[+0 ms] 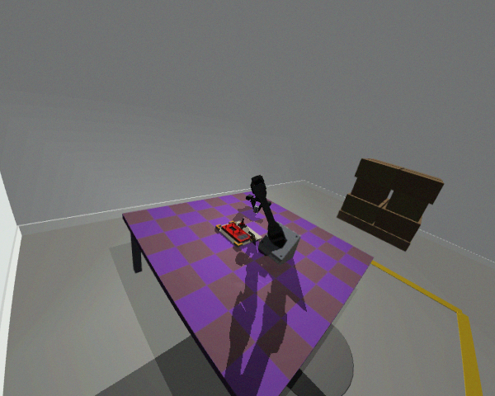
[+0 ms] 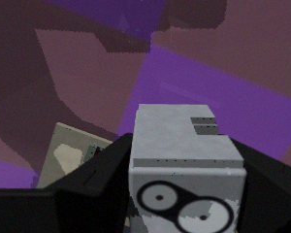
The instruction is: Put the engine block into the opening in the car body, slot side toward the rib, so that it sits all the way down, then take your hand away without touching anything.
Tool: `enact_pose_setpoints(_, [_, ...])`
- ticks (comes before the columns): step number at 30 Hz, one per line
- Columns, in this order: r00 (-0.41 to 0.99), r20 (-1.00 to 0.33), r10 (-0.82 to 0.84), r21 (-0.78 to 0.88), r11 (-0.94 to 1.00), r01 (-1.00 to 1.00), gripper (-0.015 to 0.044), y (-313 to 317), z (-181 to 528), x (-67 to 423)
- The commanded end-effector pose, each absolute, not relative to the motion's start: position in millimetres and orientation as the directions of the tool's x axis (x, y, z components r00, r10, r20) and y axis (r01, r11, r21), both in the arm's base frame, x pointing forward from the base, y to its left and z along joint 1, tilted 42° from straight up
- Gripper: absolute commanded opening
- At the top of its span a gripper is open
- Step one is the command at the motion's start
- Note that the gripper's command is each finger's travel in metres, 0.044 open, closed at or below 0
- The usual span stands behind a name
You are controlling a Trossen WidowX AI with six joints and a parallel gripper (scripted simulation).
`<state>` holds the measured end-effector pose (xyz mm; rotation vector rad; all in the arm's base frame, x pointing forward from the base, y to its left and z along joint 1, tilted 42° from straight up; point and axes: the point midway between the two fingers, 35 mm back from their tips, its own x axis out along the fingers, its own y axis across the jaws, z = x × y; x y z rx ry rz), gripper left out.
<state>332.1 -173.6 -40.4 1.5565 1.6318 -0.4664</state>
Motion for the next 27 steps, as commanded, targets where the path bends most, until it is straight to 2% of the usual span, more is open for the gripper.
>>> enact_pose_setpoints(1, [0.102, -0.761, 0.641, 0.271, 0.172, 0.947, 0.0, -184, -27, 331])
enact_pose_setpoints(13, [0.097, -0.757, 0.646, 0.284, 0.191, 0.94, 0.0, -191, -16, 325])
enact_pose_setpoints(27, [0.097, -0.757, 0.647, 0.515, 0.497, 0.698, 0.0, -186, -23, 326])
